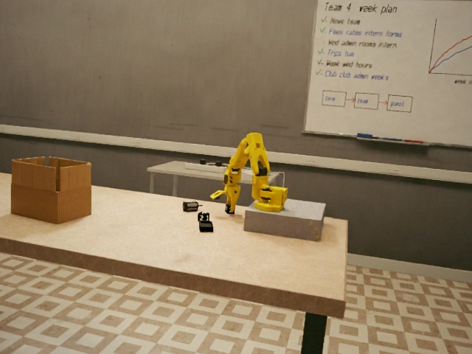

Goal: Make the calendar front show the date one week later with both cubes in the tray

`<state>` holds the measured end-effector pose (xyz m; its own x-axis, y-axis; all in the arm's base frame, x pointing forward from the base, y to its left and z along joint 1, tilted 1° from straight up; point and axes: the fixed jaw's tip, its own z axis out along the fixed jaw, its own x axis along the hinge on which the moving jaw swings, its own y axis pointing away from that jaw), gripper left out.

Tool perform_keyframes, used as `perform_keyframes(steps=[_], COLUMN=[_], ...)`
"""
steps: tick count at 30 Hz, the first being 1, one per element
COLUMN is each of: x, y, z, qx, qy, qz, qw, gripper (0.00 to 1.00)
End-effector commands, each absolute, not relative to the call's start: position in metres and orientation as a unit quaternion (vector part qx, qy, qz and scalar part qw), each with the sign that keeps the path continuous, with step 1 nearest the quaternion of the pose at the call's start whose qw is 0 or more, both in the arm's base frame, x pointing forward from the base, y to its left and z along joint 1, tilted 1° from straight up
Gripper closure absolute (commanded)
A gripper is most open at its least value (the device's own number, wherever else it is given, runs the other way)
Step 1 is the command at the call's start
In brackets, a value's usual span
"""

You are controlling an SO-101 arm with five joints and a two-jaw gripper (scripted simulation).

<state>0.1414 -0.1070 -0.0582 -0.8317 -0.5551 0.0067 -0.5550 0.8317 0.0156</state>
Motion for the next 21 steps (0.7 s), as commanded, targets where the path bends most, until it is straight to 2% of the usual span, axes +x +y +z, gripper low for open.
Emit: perform_keyframes(steps=[1,21], x=[0.1417,0.1450], y=[-0.1071,-0.1120], z=[-0.0599,-0.0601], qx=[0.288,0.288], qy=[-0.957,-0.957], qz=[-0.011,-0.011], qw=[0.008,0.008], gripper=[0.72,0.80])
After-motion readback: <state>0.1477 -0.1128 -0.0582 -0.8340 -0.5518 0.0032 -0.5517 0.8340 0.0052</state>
